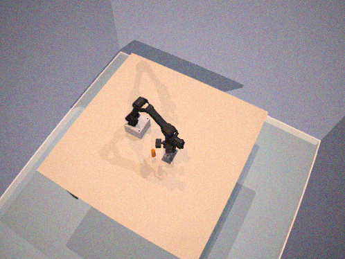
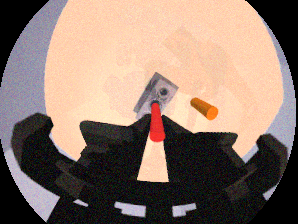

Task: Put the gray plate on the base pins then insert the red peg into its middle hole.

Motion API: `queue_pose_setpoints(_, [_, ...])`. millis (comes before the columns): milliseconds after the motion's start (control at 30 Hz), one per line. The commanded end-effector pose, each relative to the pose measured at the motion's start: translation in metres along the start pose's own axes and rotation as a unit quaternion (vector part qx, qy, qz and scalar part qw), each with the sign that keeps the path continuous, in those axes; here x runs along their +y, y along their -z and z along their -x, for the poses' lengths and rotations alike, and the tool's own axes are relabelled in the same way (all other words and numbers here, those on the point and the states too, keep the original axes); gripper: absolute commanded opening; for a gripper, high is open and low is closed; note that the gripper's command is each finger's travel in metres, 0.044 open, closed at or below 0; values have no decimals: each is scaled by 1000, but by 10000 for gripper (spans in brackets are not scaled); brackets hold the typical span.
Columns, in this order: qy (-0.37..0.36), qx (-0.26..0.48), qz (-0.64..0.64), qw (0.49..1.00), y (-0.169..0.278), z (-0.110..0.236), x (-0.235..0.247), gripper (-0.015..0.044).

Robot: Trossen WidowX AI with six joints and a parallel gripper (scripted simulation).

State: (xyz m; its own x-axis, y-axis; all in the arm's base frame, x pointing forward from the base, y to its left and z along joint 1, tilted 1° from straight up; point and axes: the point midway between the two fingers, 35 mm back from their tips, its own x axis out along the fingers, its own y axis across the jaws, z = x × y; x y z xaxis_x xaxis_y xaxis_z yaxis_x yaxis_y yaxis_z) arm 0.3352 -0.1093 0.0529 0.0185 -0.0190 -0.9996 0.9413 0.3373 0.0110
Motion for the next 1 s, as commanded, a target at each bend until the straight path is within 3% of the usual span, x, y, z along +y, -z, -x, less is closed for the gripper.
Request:
queue_pose_setpoints(0, [0,1,1,1000,0,-5,0,0])
queue_pose_setpoints(967, [1,1,0,1000,3,-15,2,0])
